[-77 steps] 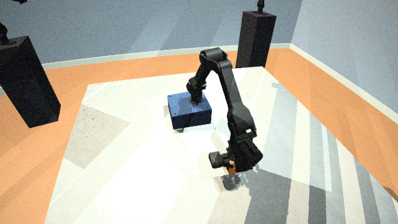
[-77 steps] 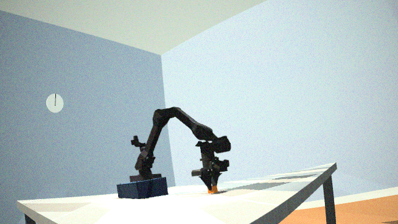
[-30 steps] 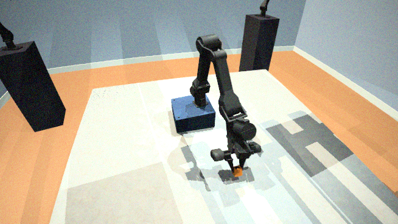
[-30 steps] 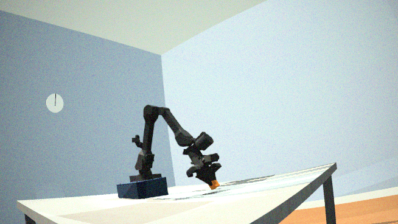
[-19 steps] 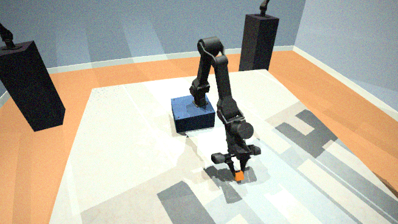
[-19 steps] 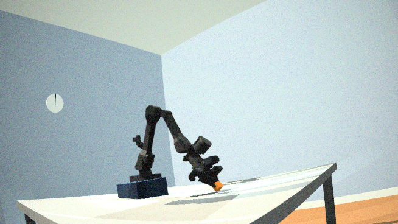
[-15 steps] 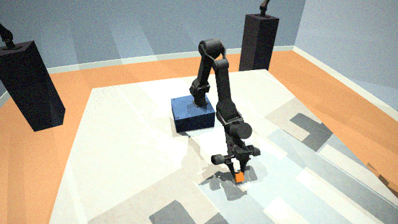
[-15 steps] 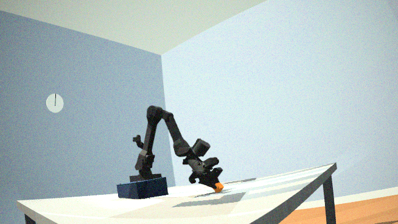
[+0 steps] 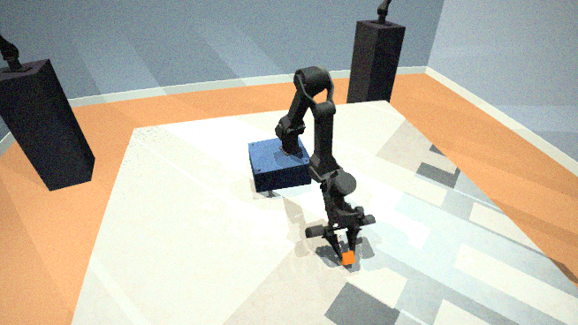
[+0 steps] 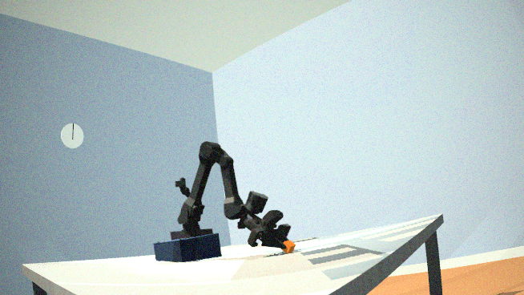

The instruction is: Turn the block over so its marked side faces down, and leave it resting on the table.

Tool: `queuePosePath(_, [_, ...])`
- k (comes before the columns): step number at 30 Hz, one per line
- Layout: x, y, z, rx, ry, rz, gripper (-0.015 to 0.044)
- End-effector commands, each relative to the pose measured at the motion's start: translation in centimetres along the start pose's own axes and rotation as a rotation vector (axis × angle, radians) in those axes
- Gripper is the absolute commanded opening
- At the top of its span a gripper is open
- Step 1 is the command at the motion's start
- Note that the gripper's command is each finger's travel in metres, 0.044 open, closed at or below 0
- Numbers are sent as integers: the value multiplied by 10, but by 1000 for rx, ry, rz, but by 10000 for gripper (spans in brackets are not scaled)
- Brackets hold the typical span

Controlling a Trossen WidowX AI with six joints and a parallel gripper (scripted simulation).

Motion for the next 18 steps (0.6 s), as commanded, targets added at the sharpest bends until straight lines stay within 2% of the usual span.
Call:
queuePosePath(1, [6, 3, -3, 5, 5, -37, 0])
queuePosePath(6, [8, 9, -4, 0, 4, -99, 0])
queuePosePath(18, [6, 11, -4, -2, 4, -122, 0])
Point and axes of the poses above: the point midway between the two fingers, 35 mm back from their tips, its own y axis back along the fingers, its own z axis across the jaws, x = y × z, the point moved 1 cm from there along y, back along the fingers, and after that the axes turned 6 degrees about -y, right-handed, at the moved point
